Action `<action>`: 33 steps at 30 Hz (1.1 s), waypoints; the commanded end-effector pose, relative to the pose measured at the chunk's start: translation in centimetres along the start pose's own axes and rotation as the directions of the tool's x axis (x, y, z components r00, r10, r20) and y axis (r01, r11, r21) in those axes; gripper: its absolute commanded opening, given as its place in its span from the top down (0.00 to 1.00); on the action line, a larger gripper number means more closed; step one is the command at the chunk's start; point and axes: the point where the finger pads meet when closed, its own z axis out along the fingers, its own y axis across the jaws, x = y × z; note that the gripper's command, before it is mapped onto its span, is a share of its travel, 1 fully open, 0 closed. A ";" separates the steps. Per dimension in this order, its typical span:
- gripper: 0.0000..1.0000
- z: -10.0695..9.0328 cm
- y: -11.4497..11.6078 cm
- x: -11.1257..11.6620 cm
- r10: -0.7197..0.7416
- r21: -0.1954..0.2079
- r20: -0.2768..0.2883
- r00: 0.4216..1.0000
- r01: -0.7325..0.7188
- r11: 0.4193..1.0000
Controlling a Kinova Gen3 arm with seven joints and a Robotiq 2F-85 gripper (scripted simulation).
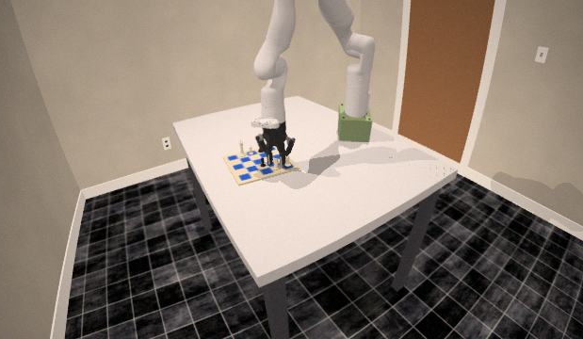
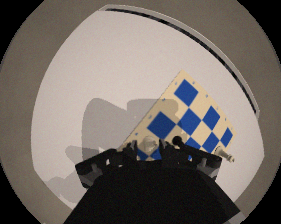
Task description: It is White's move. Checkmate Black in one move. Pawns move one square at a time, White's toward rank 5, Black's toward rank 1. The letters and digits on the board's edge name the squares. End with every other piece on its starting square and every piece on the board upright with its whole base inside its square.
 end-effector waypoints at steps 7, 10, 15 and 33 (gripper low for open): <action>0.61 0.1 0.3 0.1 0.001 -0.007 -0.002 1.000 -0.001 1.000; 0.61 0.1 0.3 0.1 0.001 -0.007 -0.002 1.000 -0.001 1.000; 0.61 0.1 0.3 0.1 0.001 -0.007 -0.002 1.000 -0.001 1.000; 1.00 0.1 0.3 0.1 0.001 -0.007 -0.002 1.000 -0.001 1.000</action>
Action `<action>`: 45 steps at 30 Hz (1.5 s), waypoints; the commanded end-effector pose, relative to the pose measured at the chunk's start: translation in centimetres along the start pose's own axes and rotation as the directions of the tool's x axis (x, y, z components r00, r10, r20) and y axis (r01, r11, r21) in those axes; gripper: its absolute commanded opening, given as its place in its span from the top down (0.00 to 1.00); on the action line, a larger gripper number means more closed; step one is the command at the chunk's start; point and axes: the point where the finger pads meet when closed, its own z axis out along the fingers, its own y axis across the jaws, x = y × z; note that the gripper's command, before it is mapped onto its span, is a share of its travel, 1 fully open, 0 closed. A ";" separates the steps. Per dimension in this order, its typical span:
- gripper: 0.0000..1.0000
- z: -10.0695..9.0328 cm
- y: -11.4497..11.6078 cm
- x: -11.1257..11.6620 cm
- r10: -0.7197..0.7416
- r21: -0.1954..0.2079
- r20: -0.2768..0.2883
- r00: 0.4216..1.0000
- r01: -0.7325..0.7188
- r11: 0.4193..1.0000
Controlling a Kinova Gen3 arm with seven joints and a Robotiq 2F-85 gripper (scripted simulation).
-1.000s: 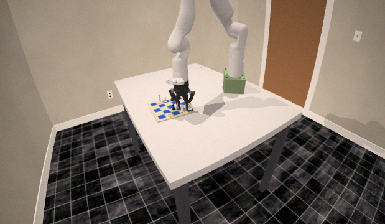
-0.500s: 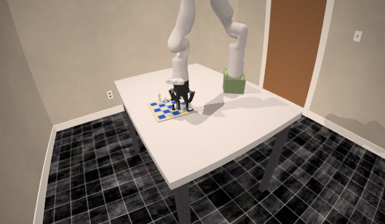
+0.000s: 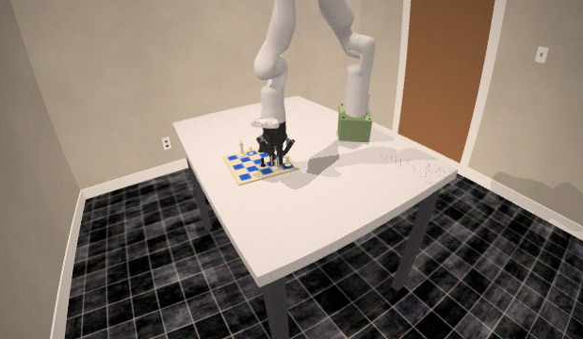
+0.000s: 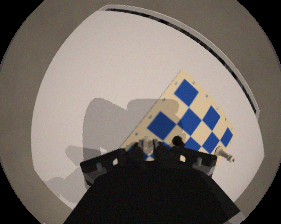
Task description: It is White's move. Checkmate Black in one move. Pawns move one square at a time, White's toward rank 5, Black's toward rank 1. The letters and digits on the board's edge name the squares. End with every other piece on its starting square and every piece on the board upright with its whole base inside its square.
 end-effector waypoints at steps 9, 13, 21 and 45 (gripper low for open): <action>1.00 0.1 0.3 0.1 0.001 -0.007 -0.002 1.000 -0.001 1.000; 1.00 0.1 0.3 0.1 0.001 -0.007 -0.002 1.000 -0.001 1.000; 1.00 0.1 0.3 0.1 0.001 -0.007 -0.002 1.000 -0.001 1.000; 1.00 -3.0 0.2 -0.1 0.007 -0.005 0.002 1.000 -0.007 1.000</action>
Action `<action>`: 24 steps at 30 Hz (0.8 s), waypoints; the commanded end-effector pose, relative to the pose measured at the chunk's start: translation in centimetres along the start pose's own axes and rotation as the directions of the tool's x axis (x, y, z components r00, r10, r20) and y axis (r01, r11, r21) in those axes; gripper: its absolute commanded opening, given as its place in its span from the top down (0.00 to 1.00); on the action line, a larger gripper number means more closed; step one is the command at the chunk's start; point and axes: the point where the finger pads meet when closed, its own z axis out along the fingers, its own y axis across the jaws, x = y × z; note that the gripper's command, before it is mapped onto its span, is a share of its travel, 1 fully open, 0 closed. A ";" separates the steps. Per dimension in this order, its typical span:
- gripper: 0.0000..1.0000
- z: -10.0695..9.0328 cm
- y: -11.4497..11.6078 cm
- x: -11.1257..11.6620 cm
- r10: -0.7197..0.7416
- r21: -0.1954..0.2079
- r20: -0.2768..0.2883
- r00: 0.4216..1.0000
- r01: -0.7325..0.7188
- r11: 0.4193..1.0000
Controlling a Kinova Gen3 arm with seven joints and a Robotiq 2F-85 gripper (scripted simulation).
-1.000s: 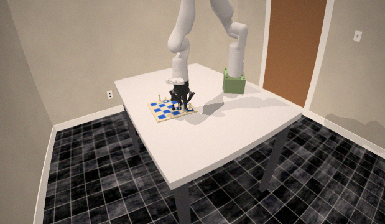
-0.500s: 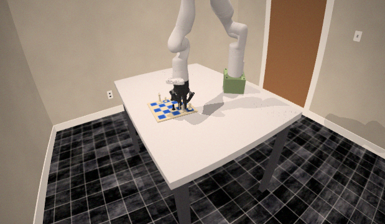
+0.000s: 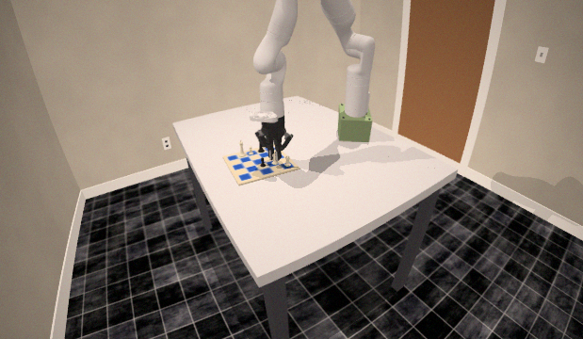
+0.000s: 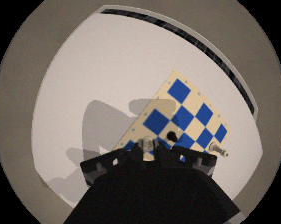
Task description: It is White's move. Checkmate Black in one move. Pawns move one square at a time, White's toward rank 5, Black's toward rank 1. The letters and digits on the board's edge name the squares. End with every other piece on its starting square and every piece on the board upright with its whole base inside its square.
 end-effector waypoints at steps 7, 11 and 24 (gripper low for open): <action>1.00 -4.1 -0.4 0.5 -0.008 0.004 -0.006 1.000 0.008 1.000; 1.00 -5.4 -0.3 0.7 -0.006 0.004 -0.012 1.000 0.006 1.000; 1.00 -8.2 -0.3 0.6 -0.014 0.004 -0.009 1.000 0.014 1.000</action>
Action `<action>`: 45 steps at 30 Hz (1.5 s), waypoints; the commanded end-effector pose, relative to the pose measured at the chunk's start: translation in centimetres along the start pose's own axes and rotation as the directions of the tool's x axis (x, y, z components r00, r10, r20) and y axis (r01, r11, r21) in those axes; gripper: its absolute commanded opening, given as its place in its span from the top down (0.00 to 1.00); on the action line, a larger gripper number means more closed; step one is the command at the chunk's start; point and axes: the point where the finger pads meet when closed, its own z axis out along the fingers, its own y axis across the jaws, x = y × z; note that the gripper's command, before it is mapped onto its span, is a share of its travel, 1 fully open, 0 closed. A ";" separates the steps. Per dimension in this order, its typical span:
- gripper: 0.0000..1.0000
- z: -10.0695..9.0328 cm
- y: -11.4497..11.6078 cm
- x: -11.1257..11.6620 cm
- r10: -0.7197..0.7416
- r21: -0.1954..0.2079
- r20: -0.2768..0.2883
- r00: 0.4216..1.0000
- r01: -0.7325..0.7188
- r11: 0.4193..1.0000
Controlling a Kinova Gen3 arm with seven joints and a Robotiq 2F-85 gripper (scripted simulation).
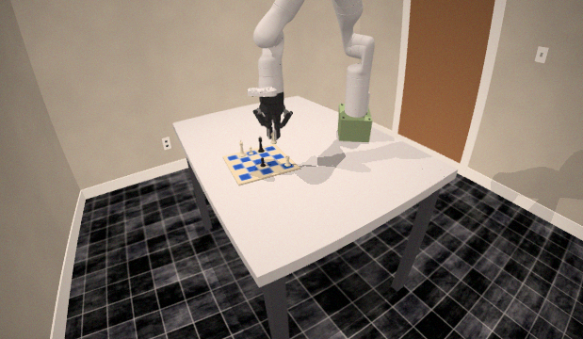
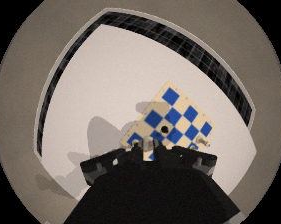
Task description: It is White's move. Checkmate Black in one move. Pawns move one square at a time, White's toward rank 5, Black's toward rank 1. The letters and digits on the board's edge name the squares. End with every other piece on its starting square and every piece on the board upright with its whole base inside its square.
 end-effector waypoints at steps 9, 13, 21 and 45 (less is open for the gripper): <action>1.00 -0.5 -0.3 0.4 -0.007 0.004 -0.006 1.000 0.007 1.000; 1.00 -0.5 -0.3 0.4 -0.010 0.003 -0.006 1.000 0.010 1.000; 1.00 -0.5 0.2 0.4 -0.061 0.002 -0.006 0.998 0.061 0.998; 1.00 -0.6 6.7 -1.3 -0.663 -0.001 -0.005 0.748 0.663 0.748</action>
